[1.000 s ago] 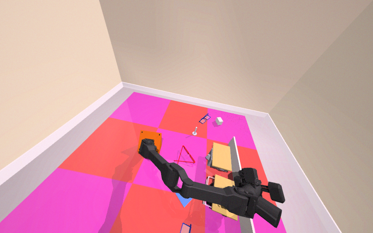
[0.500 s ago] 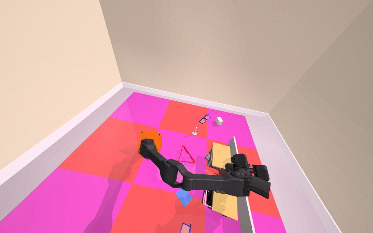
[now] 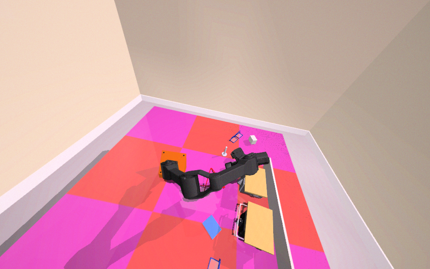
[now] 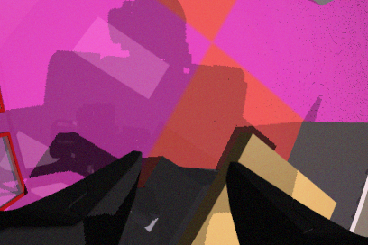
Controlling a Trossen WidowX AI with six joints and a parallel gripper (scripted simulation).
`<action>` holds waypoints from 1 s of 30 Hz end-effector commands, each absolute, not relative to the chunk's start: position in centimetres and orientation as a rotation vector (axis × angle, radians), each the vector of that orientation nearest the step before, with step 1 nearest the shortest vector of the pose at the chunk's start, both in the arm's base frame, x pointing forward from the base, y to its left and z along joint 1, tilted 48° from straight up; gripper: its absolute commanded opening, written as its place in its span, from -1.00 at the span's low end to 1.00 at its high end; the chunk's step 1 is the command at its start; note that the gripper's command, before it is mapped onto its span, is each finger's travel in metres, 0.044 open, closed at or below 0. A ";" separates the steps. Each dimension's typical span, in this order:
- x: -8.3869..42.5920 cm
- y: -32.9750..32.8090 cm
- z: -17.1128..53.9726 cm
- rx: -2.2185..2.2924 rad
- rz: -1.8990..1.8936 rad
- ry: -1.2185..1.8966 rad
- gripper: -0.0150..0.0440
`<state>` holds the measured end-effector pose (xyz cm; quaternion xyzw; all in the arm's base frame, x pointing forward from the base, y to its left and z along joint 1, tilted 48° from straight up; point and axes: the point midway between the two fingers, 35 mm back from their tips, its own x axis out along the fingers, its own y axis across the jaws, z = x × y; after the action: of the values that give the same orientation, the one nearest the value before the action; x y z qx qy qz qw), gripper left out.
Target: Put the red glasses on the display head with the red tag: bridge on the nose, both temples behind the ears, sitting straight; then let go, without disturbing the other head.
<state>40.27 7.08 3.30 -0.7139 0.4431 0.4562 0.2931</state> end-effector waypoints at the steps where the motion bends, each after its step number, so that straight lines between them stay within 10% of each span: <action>1: 33.4 6.1 0.7 -2.007 1.319 1.409 0.19; 7: 26.3 3.9 -0.1 -2.198 1.406 1.647 0.19; 30: 26.1 3.7 -0.2 -2.204 1.408 1.652 -0.08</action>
<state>26.17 3.92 -0.09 -0.7120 0.5321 0.4575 0.0254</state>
